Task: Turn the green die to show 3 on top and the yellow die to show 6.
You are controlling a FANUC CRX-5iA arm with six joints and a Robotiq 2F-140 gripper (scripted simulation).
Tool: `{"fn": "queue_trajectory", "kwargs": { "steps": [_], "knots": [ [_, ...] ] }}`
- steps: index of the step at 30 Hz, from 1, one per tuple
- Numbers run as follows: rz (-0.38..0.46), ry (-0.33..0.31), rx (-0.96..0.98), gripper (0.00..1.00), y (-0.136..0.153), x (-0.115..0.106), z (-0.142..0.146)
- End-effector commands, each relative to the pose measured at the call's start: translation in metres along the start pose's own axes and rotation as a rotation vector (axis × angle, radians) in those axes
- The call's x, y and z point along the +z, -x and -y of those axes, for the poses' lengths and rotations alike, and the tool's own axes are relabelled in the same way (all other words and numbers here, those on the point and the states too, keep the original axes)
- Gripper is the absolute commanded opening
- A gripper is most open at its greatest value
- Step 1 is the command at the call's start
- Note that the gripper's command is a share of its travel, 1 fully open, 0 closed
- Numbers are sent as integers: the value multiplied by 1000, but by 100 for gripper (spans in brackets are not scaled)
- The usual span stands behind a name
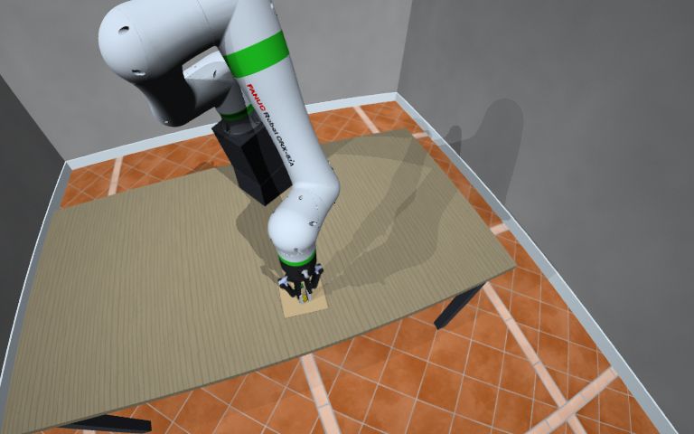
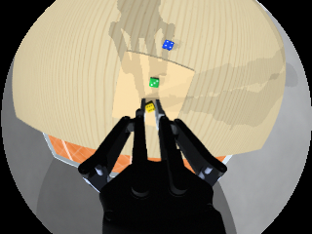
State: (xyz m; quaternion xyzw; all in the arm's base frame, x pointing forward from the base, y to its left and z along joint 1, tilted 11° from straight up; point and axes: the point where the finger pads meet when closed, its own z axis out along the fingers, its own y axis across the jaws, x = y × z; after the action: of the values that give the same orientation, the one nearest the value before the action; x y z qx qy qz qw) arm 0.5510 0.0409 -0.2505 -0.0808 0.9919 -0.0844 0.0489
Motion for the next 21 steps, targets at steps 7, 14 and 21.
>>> {"fn": "queue_trajectory", "kwargs": {
  "steps": [7, 14, 21],
  "knots": [
    [0, 0, 0, 19, 0, 0, 0],
    [0, 0, 0, 19, 0, 0, 0],
    [0, 0, 0, 19, 0, -3, 0]
  ]
}}
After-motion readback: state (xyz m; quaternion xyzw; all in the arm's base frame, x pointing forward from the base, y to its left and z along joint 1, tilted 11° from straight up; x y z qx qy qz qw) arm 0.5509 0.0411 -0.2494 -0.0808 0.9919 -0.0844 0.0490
